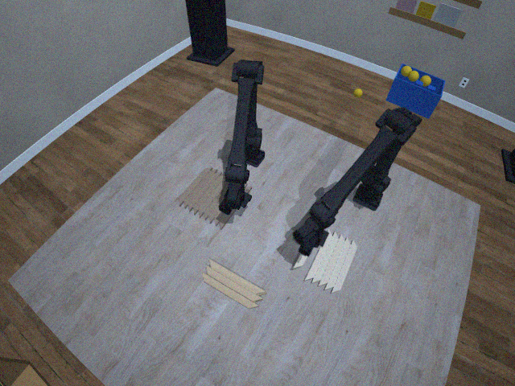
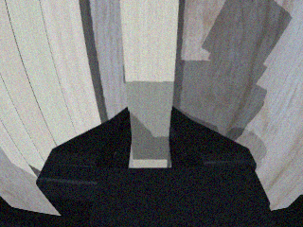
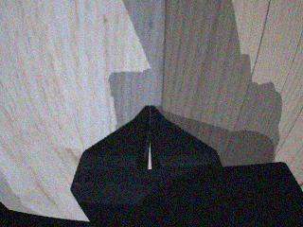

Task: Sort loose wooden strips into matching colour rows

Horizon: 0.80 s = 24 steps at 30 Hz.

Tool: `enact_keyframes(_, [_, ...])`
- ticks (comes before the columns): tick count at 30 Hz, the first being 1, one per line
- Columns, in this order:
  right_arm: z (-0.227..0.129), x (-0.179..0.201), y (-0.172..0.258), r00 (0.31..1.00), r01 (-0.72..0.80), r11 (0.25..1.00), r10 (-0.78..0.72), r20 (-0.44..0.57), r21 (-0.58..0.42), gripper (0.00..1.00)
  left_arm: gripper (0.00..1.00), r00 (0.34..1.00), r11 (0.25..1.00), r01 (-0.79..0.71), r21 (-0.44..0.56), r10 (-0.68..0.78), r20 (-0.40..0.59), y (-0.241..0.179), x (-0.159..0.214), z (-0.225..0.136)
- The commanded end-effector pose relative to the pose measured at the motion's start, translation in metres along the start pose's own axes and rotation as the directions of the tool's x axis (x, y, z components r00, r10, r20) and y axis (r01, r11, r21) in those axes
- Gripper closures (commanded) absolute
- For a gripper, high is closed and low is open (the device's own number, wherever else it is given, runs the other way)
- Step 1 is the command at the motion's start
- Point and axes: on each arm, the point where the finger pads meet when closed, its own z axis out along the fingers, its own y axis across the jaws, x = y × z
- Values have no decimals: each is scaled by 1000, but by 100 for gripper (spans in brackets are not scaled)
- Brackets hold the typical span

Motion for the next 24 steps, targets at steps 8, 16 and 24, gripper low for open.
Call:
enact_keyframes(8, [-48, -23, 4, 998, -21, 1000, 22, 60, -22, 99, 100, 999, 1000, -1, 20, 0, 38, 8, -36, -11])
enact_keyframes(16, [-61, -49, 7, 988, 6, 999, 2, 154, -52, 99, 100, 1000, 1000, 10, 4, -10, 1, 8, -8, 17])
enact_keyframes(24, [-84, -85, 8, 962, 21, 996, 3, 272, -85, 99, 100, 999, 999, 31, 9, -31, 18, 13, -21, 16])
